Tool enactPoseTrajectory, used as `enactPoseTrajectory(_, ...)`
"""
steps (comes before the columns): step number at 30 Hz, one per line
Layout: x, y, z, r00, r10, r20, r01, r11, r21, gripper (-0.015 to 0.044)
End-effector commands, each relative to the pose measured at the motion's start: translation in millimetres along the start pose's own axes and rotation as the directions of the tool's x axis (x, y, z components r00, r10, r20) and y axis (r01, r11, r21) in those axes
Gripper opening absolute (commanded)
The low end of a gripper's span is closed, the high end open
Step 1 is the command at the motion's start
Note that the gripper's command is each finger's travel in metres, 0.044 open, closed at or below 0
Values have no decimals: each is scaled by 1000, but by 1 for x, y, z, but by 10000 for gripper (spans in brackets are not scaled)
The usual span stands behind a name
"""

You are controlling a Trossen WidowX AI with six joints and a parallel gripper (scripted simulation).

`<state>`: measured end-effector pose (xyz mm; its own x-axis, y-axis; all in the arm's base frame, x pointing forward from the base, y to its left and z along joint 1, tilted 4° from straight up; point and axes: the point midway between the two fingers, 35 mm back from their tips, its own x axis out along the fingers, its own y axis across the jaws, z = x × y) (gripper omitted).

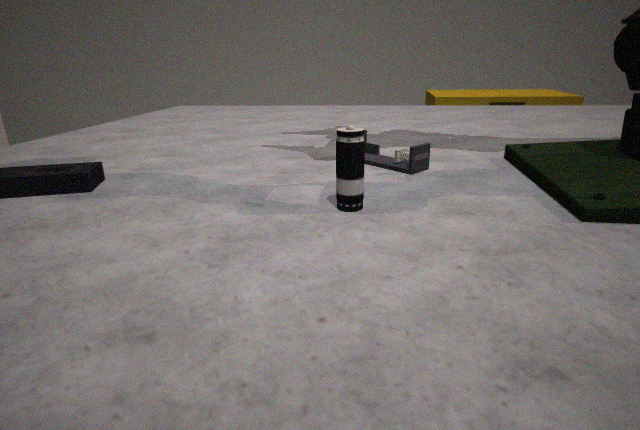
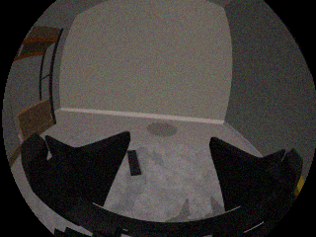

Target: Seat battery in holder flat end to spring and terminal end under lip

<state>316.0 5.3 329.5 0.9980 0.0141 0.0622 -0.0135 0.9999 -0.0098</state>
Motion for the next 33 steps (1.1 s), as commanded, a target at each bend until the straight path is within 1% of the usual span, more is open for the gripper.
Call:
enactPoseTrajectory(1,2,2,-2,1000,6,-16,-6,1000,-2,374)
enactPoseTrajectory(2,6,8,-9,998,23,-63,-24,1000,-9,347)
enactPoseTrajectory(4,18,30,-34,968,87,-234,-98,995,-35,295)
enactPoseTrajectory(6,23,55,-62,897,149,-416,-190,980,-58,242)
enactPoseTrajectory(9,17,91,-99,732,208,-648,-336,939,-78,164)
enactPoseTrajectory(12,4,113,-121,586,219,-780,-440,894,-80,85)
enactPoseTrajectory(15,-13,130,-138,428,203,-881,-540,839,-69,6)
enactPoseTrajectory(19,-41,149,-154,209,141,-968,-660,751,-33,0)
enactPoseTrajectory(22,-64,159,-160,50,68,-996,-735,678,9,0)
enactPoseTrajectory(23,-67,160,-161,30,56,-998,-744,668,16,0)
enactPoseTrajectory(24,-67,160,-161,26,55,-998,-746,666,17,0)
enactPoseTrajectory(33,-67,160,-161,26,55,-998,-746,666,17,0)
